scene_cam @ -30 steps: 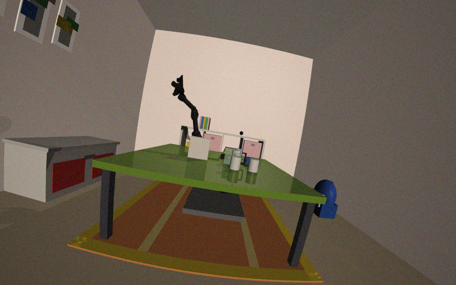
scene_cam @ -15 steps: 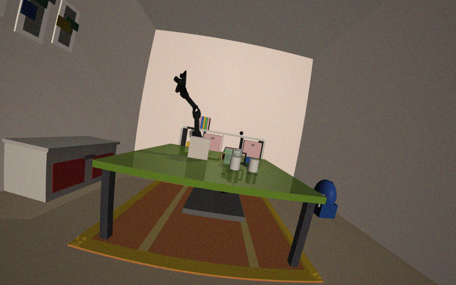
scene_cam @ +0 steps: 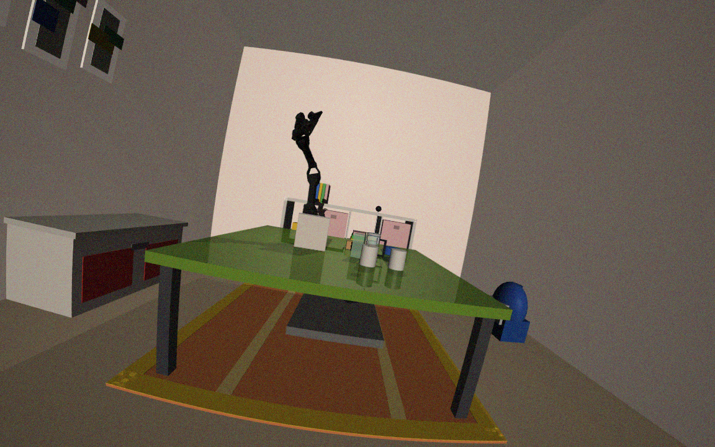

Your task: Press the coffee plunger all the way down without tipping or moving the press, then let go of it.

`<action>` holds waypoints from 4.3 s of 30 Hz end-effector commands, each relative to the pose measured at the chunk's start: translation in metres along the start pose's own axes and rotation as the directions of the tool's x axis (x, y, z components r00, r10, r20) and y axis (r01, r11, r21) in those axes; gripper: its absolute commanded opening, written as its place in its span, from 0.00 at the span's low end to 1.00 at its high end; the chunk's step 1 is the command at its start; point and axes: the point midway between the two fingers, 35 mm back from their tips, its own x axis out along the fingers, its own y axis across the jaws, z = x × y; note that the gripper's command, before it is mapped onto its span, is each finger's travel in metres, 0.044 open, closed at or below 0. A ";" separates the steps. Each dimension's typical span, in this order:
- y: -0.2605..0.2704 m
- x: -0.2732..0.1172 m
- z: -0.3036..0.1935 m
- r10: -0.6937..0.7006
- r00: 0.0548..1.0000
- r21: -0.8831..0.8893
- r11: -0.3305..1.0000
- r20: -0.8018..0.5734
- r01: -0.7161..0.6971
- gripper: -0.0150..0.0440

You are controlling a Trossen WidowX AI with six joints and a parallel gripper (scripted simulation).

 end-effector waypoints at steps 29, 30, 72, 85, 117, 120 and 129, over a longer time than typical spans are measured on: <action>-0.239 0.109 -0.419 -0.481 0.487 -0.672 0.637 -0.729 -0.377 1.00; -0.242 0.108 -0.420 -0.482 0.487 -0.673 0.637 -0.729 -0.377 1.00; -0.304 0.105 -0.473 -0.489 0.495 -0.682 0.635 -0.718 -0.362 0.87; -0.304 0.105 -0.473 -0.489 0.495 -0.682 0.635 -0.718 -0.362 0.47; -0.337 0.095 -0.494 -0.492 0.494 -0.684 0.634 -0.717 -0.361 0.47; -0.341 0.093 -0.497 -0.492 0.494 -0.684 0.634 -0.717 -0.361 0.47; -0.353 0.088 -0.505 -0.492 0.494 -0.683 0.634 -0.717 -0.361 0.47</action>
